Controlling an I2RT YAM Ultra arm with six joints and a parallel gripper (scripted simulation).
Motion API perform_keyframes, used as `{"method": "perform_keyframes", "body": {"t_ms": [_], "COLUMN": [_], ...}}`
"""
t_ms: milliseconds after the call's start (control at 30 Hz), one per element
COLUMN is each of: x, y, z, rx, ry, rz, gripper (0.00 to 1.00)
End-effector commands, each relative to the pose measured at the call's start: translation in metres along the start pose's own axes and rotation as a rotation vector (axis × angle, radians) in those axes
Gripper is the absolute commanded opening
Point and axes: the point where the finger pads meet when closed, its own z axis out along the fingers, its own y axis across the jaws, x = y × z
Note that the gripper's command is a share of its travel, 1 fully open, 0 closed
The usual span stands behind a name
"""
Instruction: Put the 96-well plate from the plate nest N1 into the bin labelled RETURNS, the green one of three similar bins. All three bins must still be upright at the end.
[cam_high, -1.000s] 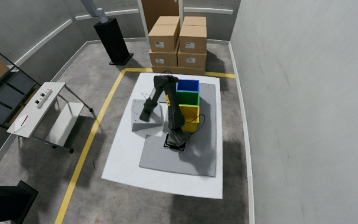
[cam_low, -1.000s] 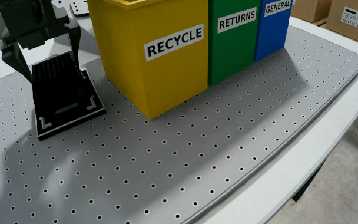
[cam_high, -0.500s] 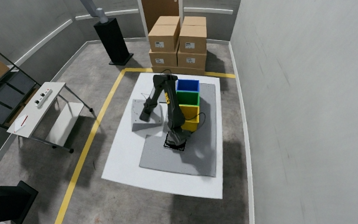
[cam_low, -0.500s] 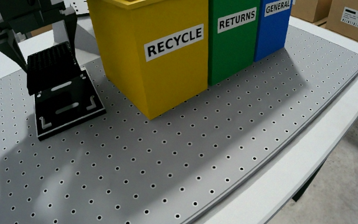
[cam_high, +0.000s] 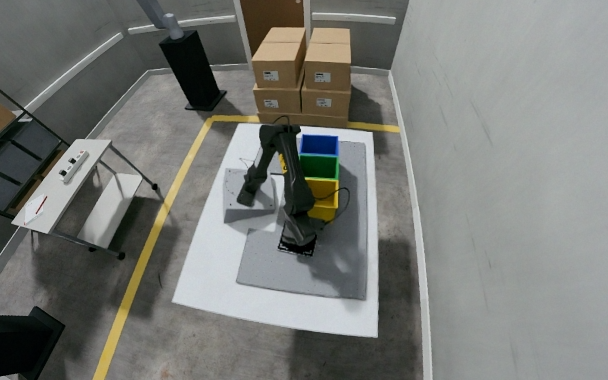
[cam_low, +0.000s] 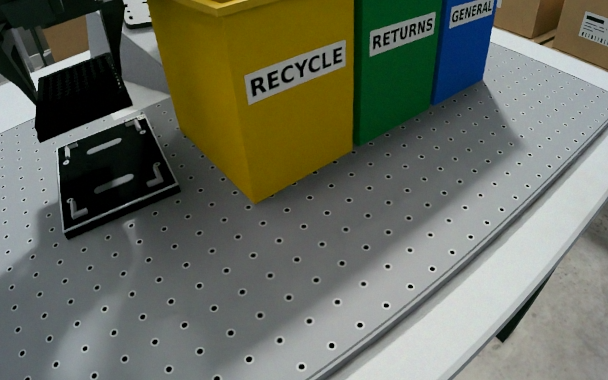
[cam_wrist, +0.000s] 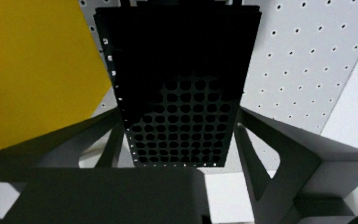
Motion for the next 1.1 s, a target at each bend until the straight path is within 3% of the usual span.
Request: {"method": "perform_keyframes", "body": {"t_ms": [0,1067], "x": [-0.006,-0.005], "y": [-0.003,-0.002], "z": [-0.026,-0.073], "rx": [0.032,0.033], "ry": [-0.039,-0.038], "rz": [-0.013,-0.014], "gripper": [0.0,0.0]}}
